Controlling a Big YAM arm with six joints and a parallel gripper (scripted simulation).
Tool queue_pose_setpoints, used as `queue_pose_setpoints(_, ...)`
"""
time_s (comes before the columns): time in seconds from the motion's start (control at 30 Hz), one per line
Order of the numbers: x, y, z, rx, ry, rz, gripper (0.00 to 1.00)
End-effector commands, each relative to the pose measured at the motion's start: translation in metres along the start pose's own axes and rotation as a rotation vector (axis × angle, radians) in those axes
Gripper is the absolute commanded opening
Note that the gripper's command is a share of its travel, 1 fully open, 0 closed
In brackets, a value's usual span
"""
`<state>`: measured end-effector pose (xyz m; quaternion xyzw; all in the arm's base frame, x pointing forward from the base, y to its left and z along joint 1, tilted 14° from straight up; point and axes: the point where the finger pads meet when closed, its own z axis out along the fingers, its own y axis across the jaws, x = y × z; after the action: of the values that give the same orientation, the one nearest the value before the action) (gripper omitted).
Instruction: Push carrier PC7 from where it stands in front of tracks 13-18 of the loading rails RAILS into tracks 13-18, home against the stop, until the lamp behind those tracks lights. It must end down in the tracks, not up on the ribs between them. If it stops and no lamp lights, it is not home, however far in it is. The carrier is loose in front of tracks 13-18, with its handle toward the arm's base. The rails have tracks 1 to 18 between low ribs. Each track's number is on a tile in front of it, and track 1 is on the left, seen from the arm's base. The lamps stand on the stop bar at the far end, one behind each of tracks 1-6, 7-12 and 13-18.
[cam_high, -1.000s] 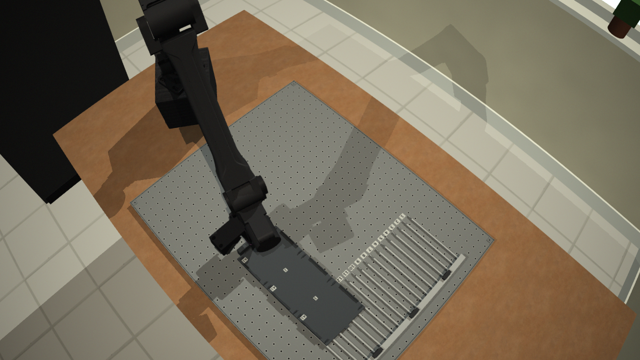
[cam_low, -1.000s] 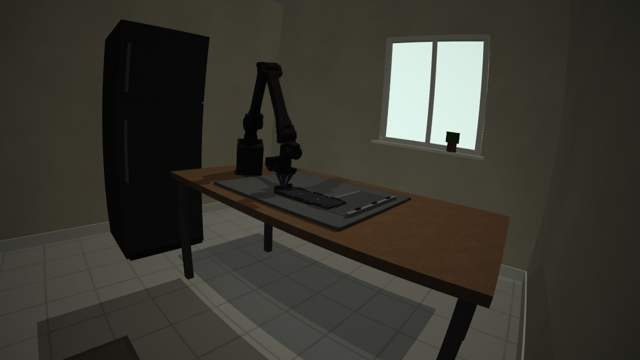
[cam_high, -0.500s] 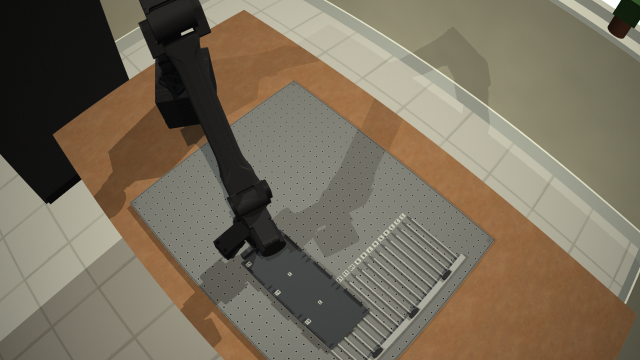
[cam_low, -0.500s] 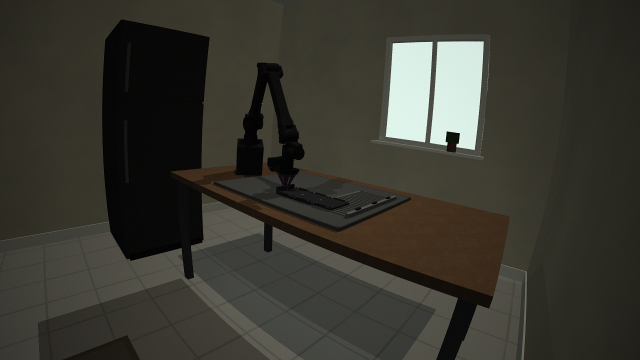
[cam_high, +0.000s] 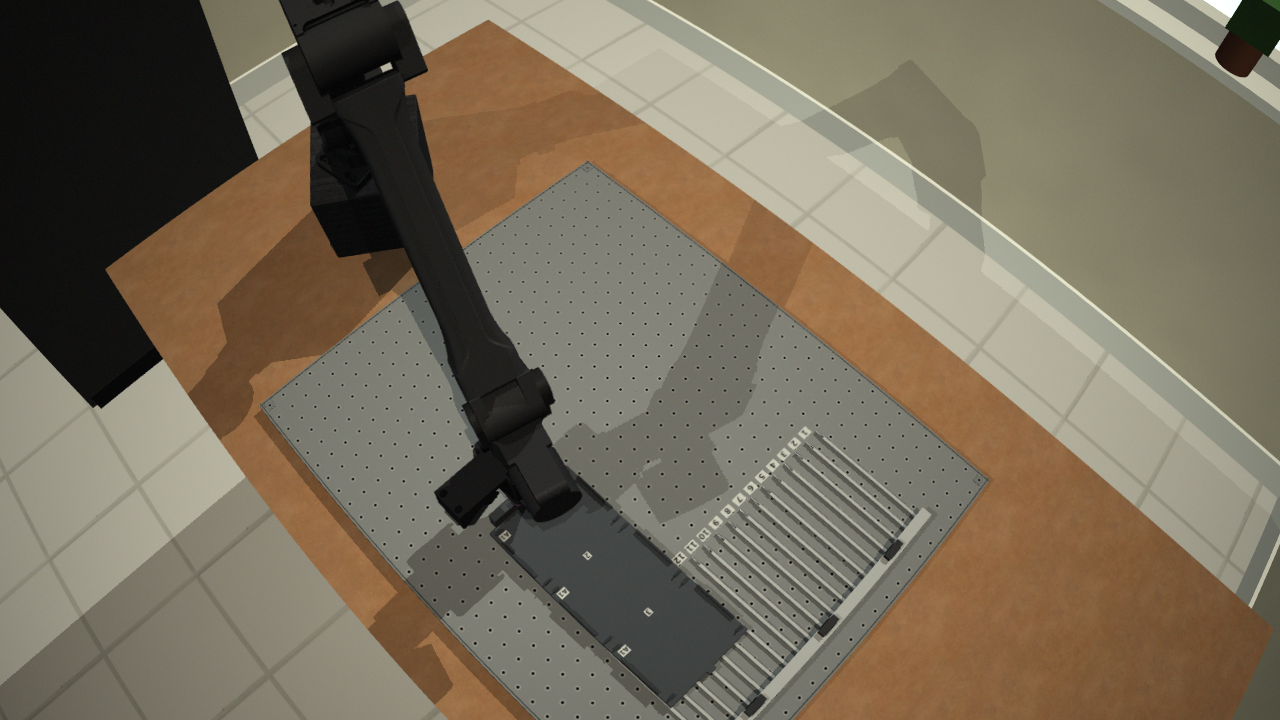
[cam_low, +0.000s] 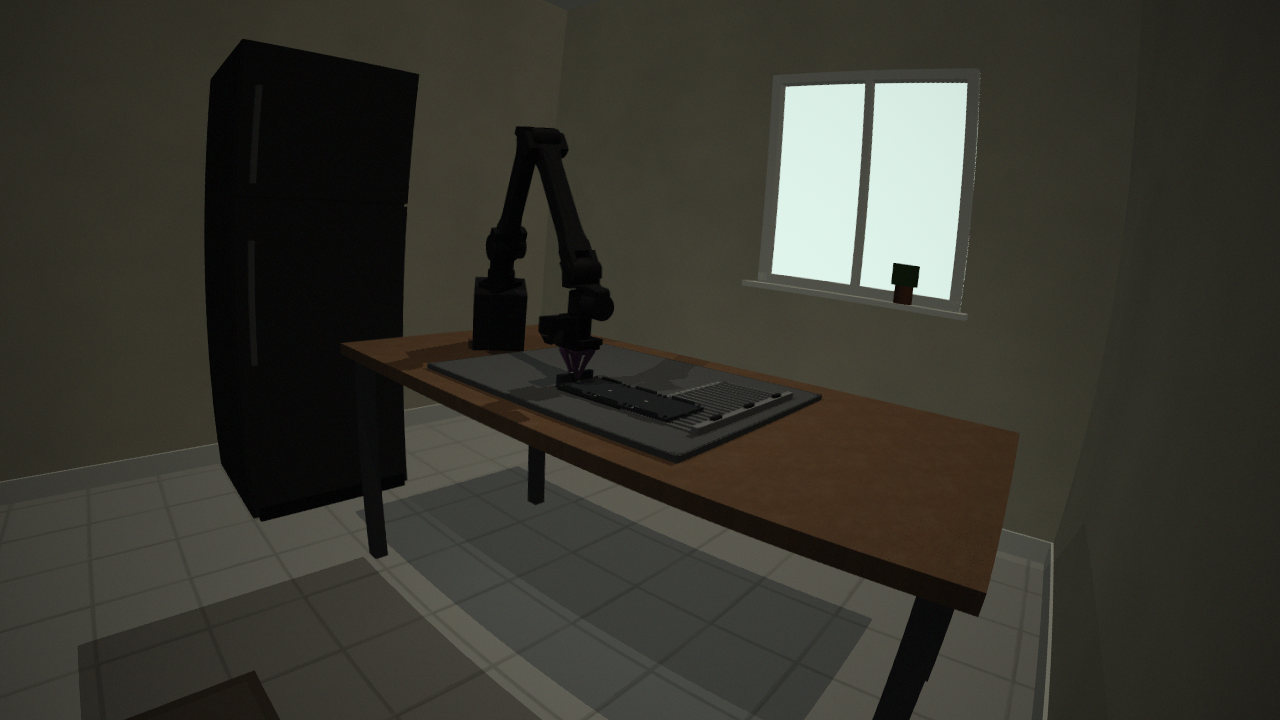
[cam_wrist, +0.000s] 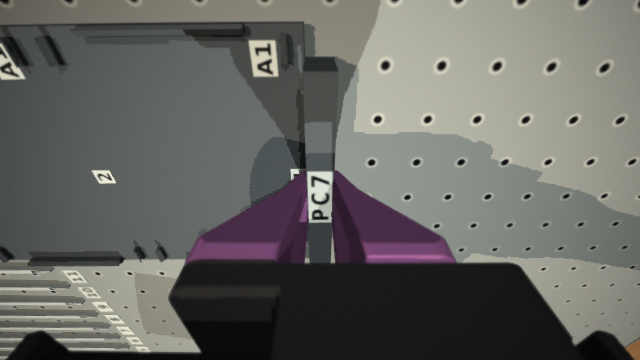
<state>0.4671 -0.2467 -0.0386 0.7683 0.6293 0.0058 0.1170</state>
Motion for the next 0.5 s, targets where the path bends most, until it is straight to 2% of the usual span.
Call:
queue_pose_setpoints(0.0,0.001,0.035,-0.005,-0.053,-0.012,0.002,0.0)
queue_pose_setpoints(0.47,0.002,0.048,-0.006,-0.048,-0.011,0.002,0.0)
